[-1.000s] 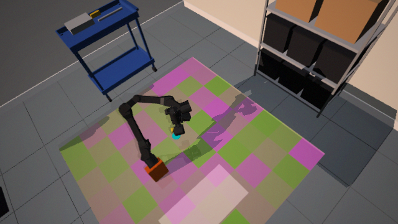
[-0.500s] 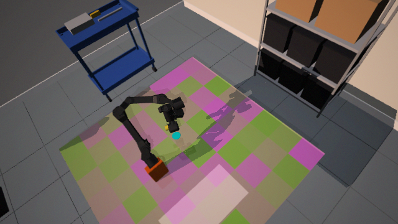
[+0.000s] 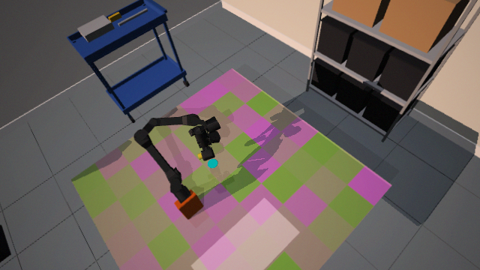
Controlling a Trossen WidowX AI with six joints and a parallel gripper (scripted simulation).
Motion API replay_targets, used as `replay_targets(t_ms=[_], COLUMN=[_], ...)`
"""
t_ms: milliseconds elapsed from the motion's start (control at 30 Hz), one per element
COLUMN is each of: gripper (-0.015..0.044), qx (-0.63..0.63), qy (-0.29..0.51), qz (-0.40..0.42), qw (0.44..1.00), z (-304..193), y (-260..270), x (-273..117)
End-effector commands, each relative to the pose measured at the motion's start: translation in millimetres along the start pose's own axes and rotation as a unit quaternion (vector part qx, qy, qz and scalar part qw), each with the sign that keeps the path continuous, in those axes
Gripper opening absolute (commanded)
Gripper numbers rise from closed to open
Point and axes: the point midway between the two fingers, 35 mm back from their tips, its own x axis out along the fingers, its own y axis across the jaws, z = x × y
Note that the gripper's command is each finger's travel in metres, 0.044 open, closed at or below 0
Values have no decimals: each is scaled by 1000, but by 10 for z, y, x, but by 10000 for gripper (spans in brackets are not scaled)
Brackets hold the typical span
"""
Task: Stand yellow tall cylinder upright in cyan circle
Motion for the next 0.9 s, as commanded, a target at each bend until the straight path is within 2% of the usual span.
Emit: replay_targets(t_ms=[0, 867], gripper=[105, 105], qx=[1, -8], qy=[0, -29], qz=[-14, -96], qw=[1000, 995], z=[-28, -94], y=[-29, -142], x=[41, 198])
